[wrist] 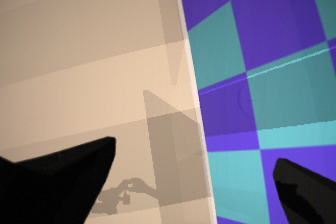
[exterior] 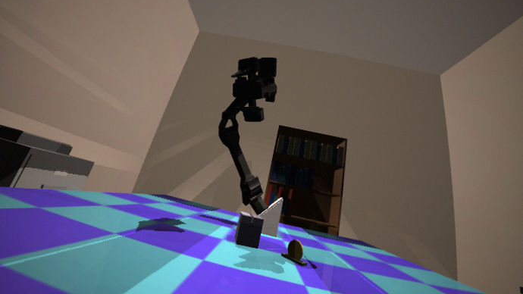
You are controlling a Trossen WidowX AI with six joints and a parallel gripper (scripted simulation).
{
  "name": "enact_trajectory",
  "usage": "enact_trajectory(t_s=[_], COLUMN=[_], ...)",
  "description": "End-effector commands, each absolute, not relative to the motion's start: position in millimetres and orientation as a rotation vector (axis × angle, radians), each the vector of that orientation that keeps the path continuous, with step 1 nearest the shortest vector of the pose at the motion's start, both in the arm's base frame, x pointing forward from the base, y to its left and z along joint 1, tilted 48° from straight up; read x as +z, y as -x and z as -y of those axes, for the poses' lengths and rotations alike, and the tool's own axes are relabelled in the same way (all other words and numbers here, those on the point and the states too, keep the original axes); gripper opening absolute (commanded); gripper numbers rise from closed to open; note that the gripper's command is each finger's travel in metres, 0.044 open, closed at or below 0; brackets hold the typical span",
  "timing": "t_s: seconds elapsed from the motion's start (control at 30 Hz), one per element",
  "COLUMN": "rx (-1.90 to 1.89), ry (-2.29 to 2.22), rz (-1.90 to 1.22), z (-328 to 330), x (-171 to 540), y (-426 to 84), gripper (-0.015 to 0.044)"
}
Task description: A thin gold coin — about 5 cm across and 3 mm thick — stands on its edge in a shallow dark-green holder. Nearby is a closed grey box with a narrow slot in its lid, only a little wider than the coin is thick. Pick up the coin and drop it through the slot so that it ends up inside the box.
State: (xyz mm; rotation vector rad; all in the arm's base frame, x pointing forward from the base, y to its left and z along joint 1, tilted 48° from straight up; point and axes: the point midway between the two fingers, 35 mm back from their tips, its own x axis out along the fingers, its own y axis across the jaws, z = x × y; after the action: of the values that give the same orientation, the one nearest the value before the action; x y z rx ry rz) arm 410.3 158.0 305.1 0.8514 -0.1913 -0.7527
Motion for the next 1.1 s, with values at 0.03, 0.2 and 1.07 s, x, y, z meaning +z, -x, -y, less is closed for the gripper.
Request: enact_trajectory(t_s=[0.03,0.2,1.07], rx=[-0.757,-0.746,-0.059], ry=[-0.781,-0.259,1.208], rz=[0.137,-0.270,-1.689], z=[-160.1,-168.6,-131.9], x=[294.2,210.7,-23.9], y=[-413.1,-423.2,-333.8], gripper=[0.0347,0.0216,0.0161])
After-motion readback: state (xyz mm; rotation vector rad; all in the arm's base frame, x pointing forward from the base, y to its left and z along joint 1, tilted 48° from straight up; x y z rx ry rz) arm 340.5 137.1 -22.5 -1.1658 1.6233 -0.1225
